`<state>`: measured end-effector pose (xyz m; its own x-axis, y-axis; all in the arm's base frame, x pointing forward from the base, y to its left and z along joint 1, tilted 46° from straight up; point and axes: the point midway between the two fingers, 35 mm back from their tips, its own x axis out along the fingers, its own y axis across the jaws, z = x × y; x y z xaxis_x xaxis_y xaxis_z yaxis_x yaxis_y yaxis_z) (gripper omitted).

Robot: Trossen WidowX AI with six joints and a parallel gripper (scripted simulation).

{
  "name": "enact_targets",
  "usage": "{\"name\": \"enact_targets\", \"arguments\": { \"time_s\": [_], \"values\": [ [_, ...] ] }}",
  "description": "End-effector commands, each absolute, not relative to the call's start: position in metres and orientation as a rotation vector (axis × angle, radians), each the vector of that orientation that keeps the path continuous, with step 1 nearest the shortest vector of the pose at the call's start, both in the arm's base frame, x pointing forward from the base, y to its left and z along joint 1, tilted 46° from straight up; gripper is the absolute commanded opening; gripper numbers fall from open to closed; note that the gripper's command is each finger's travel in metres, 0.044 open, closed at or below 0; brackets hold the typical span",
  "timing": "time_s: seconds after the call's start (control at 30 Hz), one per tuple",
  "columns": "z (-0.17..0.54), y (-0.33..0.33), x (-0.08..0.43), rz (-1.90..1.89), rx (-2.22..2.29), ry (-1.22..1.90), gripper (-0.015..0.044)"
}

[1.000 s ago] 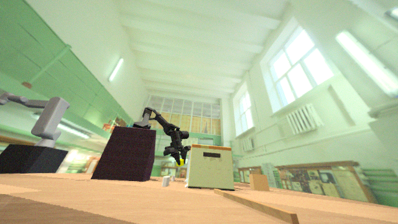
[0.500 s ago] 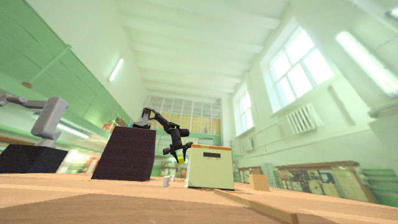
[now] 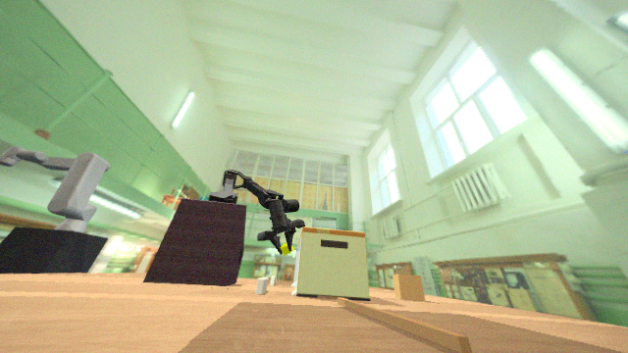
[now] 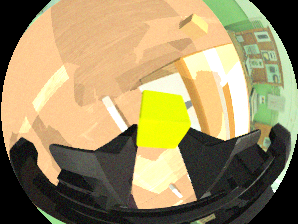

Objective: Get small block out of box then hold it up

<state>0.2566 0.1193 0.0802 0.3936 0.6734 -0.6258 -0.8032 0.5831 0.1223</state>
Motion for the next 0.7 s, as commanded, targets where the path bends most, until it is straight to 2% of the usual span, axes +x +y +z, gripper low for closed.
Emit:
{"name": "enact_targets", "arguments": {
  "time_s": [0.0,0.67],
  "values": [
    [0.083,0.116,0.255,0.897,-0.081,0.742,0.0],
    [0.088,0.103,0.248,0.585,0.636,1.038,0.0]
  ]
}}
